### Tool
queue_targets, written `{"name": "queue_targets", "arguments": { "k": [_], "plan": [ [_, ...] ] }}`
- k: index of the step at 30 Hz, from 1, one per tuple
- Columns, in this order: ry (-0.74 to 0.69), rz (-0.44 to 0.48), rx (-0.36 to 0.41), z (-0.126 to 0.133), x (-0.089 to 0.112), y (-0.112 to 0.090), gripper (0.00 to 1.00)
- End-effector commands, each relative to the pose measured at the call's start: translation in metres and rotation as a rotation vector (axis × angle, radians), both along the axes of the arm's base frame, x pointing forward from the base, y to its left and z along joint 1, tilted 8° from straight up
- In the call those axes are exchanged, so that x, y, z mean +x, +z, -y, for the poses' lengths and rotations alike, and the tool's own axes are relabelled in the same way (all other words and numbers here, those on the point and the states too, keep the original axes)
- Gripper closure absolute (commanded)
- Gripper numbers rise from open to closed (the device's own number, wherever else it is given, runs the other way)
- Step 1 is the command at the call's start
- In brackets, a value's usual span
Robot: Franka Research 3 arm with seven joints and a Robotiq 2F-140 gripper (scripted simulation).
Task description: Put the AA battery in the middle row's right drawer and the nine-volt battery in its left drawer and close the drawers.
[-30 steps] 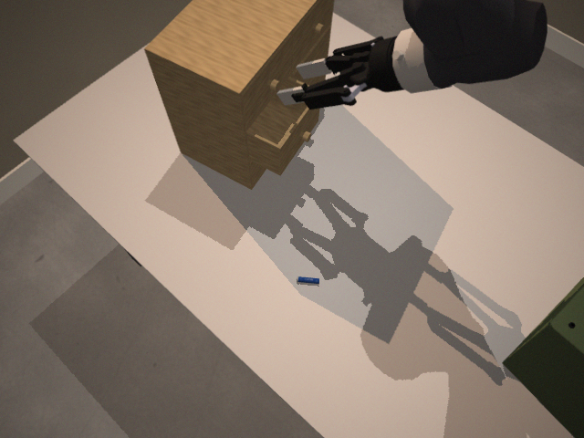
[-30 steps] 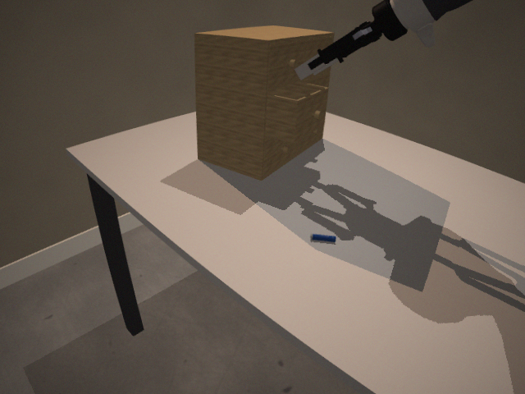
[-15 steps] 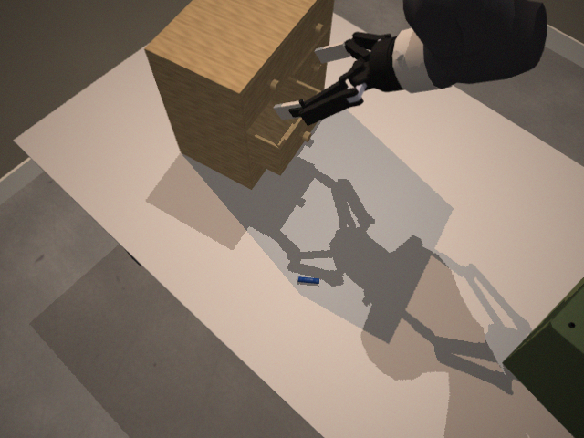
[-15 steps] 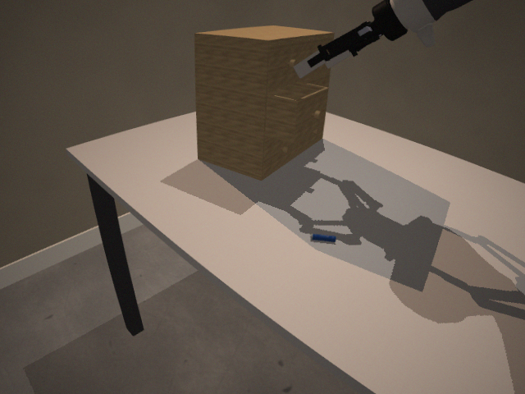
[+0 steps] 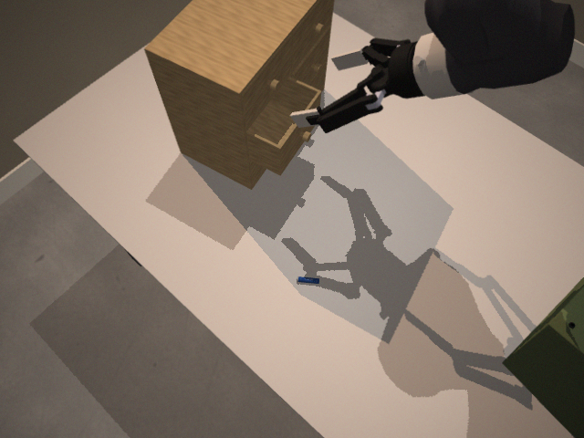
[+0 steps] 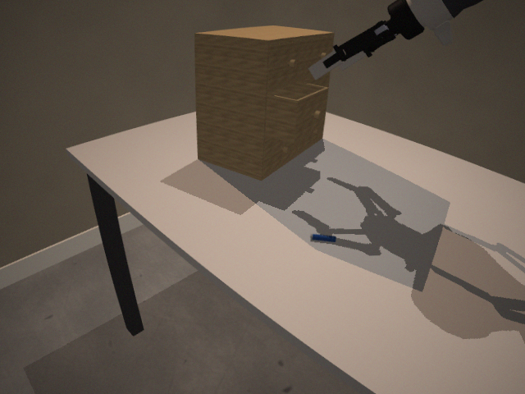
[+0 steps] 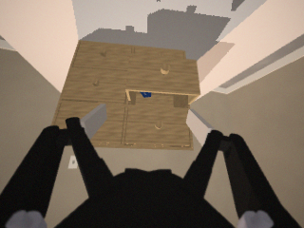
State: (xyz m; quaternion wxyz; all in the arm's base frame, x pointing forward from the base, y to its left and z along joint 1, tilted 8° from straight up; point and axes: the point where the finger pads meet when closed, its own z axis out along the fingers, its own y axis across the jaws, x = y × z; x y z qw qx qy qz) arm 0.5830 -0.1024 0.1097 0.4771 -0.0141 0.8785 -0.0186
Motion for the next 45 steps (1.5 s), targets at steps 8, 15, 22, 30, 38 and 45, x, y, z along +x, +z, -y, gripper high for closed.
{"name": "queue_targets", "arguments": {
  "k": [8, 15, 22, 30, 38, 45],
  "plan": [
    [-0.011, -0.019, 0.011, 0.001, -0.062, -0.006, 0.00],
    [-0.013, 0.000, 0.002, 0.001, -0.080, -0.007, 0.00],
    [-0.014, 0.007, -0.002, 0.001, -0.113, -0.010, 0.00],
    [-0.014, 0.007, -0.002, 0.001, -0.133, -0.011, 0.00],
    [-0.014, 0.007, -0.002, 0.001, -0.140, -0.012, 0.00],
    [-0.010, 0.008, 0.003, 0.000, -0.139, -0.011, 0.00]
  ]
}}
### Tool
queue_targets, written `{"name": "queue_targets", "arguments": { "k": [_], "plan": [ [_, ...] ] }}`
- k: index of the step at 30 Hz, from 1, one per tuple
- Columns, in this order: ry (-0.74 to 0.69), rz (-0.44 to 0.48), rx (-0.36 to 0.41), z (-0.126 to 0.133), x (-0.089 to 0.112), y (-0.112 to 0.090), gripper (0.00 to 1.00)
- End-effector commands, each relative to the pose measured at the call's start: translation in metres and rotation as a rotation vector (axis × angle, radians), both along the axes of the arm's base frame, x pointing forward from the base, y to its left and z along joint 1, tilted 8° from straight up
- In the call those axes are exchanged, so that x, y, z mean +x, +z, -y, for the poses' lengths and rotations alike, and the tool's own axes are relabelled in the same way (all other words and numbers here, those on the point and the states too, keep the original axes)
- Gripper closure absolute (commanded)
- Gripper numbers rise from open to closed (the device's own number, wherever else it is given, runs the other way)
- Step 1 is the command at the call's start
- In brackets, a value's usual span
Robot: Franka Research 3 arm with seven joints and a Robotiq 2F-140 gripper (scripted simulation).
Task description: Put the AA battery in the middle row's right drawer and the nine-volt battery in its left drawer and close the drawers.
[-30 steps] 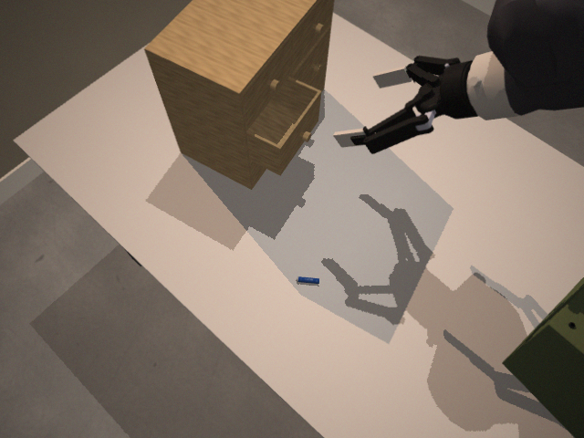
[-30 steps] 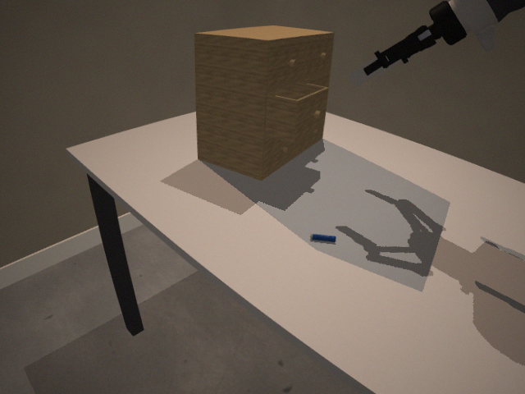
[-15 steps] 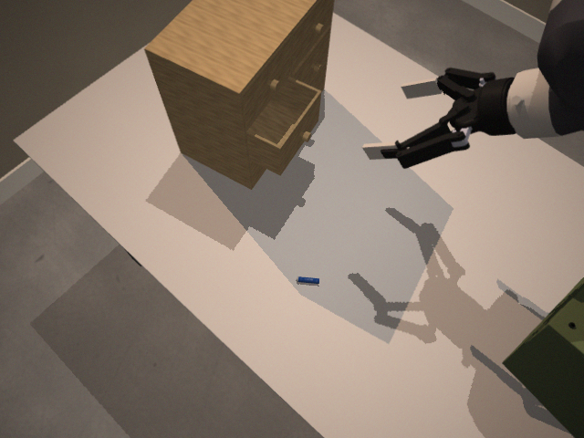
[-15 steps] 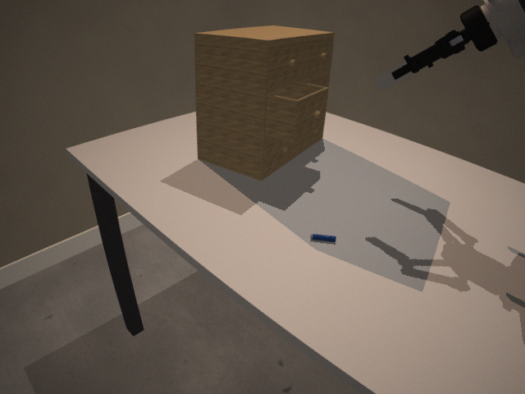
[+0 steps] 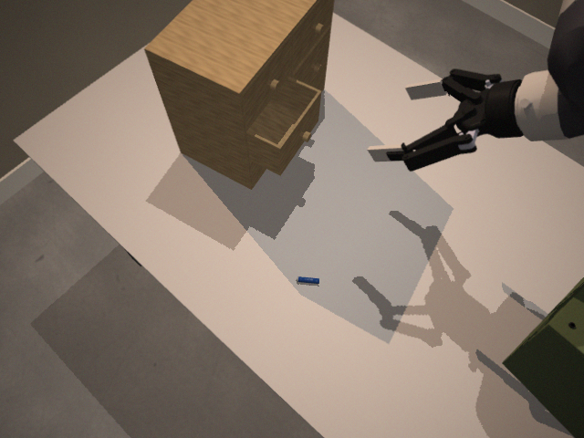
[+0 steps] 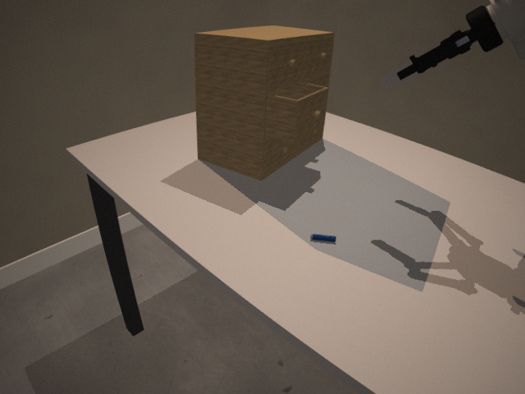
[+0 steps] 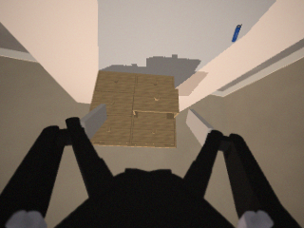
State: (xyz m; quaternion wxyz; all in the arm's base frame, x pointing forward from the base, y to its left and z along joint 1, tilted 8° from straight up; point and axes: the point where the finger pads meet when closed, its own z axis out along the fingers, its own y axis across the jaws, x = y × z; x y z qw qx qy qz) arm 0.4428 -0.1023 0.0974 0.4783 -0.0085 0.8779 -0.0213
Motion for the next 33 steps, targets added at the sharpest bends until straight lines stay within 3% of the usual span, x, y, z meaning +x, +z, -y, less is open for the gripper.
{"name": "queue_targets", "arguments": {
  "k": [1, 33],
  "plan": [
    [0.002, 0.005, 0.002, -0.0002, 0.0007, 0.0013, 0.00],
    [0.029, 0.006, 0.032, -0.0067, 0.0043, 0.0039, 0.00]
  ]
}}
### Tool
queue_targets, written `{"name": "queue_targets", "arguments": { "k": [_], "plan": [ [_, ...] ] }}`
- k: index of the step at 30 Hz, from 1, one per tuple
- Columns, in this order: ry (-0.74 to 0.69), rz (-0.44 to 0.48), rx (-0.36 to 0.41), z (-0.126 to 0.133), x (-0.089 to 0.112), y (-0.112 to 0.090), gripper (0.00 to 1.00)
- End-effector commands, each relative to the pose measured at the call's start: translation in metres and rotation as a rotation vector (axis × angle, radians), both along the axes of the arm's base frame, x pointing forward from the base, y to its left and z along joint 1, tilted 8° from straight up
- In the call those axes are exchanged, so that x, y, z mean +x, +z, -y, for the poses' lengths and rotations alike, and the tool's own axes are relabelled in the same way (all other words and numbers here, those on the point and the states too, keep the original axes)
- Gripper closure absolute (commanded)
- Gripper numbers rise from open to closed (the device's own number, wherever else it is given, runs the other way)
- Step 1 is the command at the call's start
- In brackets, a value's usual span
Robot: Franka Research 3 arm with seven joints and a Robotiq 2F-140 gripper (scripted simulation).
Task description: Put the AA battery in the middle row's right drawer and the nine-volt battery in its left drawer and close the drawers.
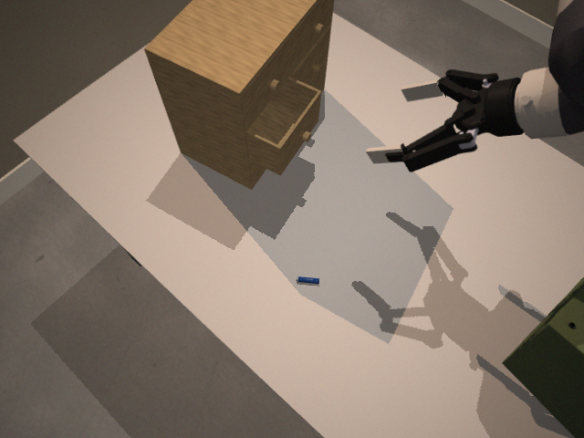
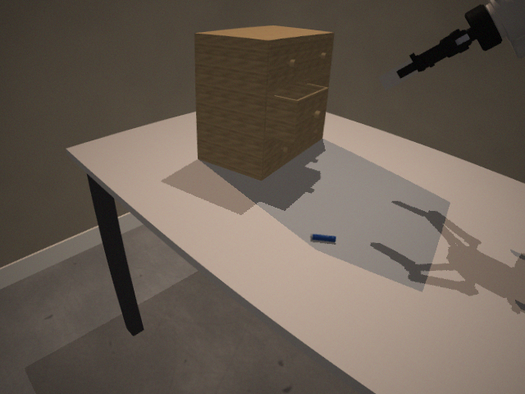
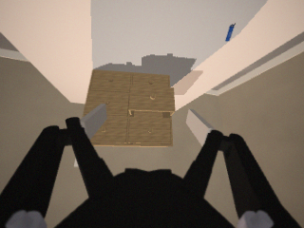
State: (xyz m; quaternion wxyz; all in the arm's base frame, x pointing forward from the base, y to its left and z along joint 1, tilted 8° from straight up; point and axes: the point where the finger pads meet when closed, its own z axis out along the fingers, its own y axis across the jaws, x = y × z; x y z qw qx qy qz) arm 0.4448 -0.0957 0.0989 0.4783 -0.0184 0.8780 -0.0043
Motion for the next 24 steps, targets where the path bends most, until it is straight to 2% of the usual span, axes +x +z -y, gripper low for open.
{"name": "queue_targets", "arguments": {
  "k": [1, 24],
  "plan": [
    [-0.005, 0.007, 0.011, -0.0001, 0.0023, 0.0023, 0.00],
    [0.031, 0.003, 0.051, -0.0090, 0.0064, 0.0056, 0.00]
  ]
}}
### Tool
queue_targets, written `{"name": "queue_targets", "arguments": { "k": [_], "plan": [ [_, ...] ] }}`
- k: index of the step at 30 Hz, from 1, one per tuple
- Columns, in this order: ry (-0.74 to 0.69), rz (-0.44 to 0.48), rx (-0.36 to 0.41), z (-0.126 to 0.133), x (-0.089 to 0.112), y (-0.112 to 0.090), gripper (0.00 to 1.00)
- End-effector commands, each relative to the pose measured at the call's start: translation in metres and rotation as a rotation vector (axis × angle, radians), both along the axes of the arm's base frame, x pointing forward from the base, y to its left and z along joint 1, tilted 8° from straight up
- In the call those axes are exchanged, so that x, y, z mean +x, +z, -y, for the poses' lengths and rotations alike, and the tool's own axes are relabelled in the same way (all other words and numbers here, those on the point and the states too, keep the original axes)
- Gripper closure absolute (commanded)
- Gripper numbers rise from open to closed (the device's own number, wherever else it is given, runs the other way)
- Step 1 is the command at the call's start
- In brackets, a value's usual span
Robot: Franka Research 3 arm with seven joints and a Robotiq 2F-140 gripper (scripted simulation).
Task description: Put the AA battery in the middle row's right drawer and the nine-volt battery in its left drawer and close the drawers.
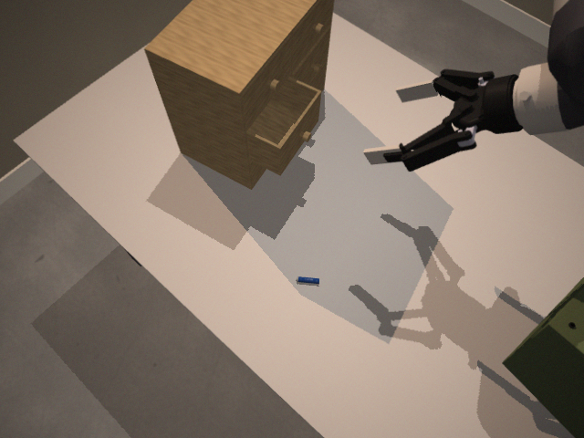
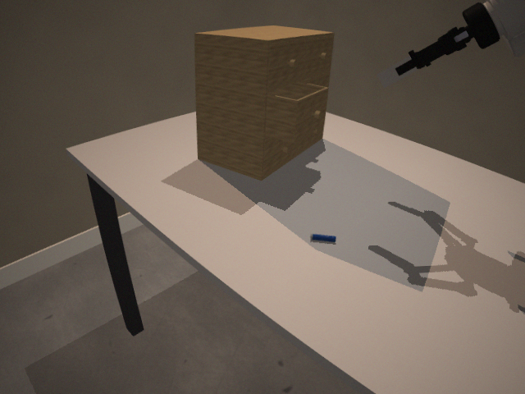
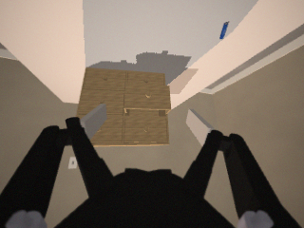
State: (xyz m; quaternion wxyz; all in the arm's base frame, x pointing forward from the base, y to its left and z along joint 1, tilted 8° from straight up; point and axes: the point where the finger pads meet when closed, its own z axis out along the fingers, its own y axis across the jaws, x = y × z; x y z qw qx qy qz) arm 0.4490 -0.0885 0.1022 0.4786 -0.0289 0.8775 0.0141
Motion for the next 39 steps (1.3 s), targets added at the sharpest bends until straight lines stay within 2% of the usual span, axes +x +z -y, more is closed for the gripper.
{"name": "queue_targets", "arguments": {
  "k": [1, 32, 33, 39],
  "plan": [
    [-0.005, 0.002, 0.028, -0.002, 0.002, 0.002, 0.00],
    [0.019, -0.003, 0.054, -0.008, 0.004, 0.004, 0.00],
    [0.047, -0.013, 0.082, -0.014, 0.007, 0.006, 0.00],
    [0.047, -0.013, 0.082, -0.014, 0.007, 0.006, 0.00]
  ]
}}
